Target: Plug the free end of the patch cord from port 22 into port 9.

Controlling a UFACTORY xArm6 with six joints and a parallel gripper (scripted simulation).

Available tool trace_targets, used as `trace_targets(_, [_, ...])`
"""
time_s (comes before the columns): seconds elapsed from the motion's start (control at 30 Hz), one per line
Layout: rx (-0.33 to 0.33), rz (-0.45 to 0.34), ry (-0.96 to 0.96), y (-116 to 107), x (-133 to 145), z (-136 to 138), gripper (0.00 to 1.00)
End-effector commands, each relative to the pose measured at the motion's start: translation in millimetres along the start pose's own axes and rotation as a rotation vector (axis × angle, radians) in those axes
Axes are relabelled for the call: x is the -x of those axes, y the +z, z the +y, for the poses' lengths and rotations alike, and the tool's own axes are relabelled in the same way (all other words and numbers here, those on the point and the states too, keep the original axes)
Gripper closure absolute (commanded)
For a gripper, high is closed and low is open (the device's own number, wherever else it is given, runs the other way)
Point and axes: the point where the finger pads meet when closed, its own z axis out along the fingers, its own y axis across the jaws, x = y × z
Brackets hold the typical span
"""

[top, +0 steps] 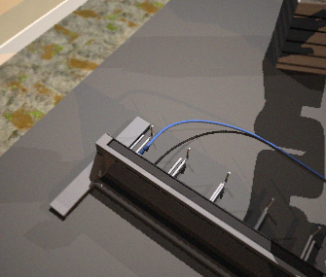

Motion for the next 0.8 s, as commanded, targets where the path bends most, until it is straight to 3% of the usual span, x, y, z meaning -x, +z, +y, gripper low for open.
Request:
trace_targets(0.0, [-0.028,-0.115,0.099,-9,-7,-19,0.00])
trace_targets(0.03, [-0.028,-0.115,0.099,-9,-7,-19,0.00])
trace_targets(0.1, [-0.025,-0.193,0.161,-18,-11,-29,0.00])
trace_targets(0.17, [-0.025,-0.193,0.161,-18,-11,-29,0.00])
trace_targets(0.23, [-0.006,-0.277,0.226,-30,-14,-39,0.00])
trace_targets(0.3, [-0.001,-0.294,0.239,-32,-15,-41,0.00])
trace_targets(0.33, [0.017,-0.339,0.274,-39,-16,-46,0.00])
trace_targets(0.4, [0.019,-0.342,0.276,-40,-16,-47,0.00])
trace_targets(0.47, [0.063,-0.422,0.337,-54,-19,-55,0.00])
trace_targets(0.57, [0.075,-0.440,0.351,-58,-20,-57,0.00])
trace_targets(0.67, [0.154,-0.531,0.423,-78,-24,-65,0.00])
trace_targets(0.73, [0.154,-0.531,0.423,-78,-24,-65,0.00])
trace_targets(0.77, [0.204,-0.575,0.460,-89,-26,-70,0.00])
